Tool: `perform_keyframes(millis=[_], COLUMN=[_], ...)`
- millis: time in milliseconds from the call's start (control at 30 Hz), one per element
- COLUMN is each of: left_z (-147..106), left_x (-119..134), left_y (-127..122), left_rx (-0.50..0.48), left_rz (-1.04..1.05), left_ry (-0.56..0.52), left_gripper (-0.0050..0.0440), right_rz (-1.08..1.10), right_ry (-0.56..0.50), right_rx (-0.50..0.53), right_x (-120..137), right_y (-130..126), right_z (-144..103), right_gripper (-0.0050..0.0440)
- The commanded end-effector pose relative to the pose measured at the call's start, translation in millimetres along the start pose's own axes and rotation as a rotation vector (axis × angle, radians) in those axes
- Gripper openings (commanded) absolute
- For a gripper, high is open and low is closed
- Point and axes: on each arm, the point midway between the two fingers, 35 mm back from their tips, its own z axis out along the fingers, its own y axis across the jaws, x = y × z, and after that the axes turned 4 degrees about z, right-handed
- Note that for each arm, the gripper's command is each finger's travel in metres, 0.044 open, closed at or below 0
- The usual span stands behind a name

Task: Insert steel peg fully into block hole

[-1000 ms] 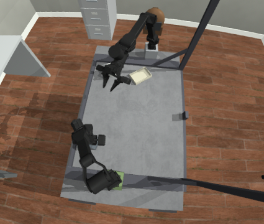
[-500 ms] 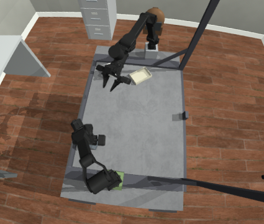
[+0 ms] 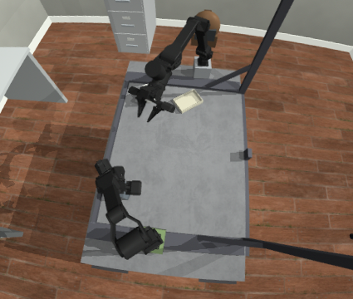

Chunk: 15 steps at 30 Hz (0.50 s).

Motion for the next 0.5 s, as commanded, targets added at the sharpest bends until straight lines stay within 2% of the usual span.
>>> perform_keyframes(millis=[0,100,233,300,333,400,467], left_z=[-23,-24,-39,-39,-45,-57,-57], left_x=[-8,-9,-8,-8,-8,-8,-8], left_y=[8,7,7,7,7,7,6], left_rx=[-0.032,-0.032,-0.032,-0.032,-0.032,-0.032,-0.032], left_rz=[0.003,0.004,0.003,0.003,0.003,0.003,0.000], left_ry=[-0.044,-0.044,-0.044,-0.044,-0.044,-0.044,-0.044], left_gripper=[0.0180,0.0180,0.0276,0.0276,0.0300,0.0300,0.0348], right_rz=[0.001,0.001,0.001,0.001,0.001,0.001,0.002], right_ry=[-0.041,-0.041,-0.041,-0.041,-0.041,-0.041,-0.046], right_rx=[-0.002,-0.002,-0.002,-0.002,-0.002,-0.002,-0.005], right_x=[-17,-17,-17,-17,-17,-17,-19], right_y=[1,1,1,1,1,1,3], right_z=[-13,-13,-13,-13,-13,-13,-15], right_gripper=[0.0200,0.0200,0.0200,0.0200,0.0200,0.0200,0.0200])
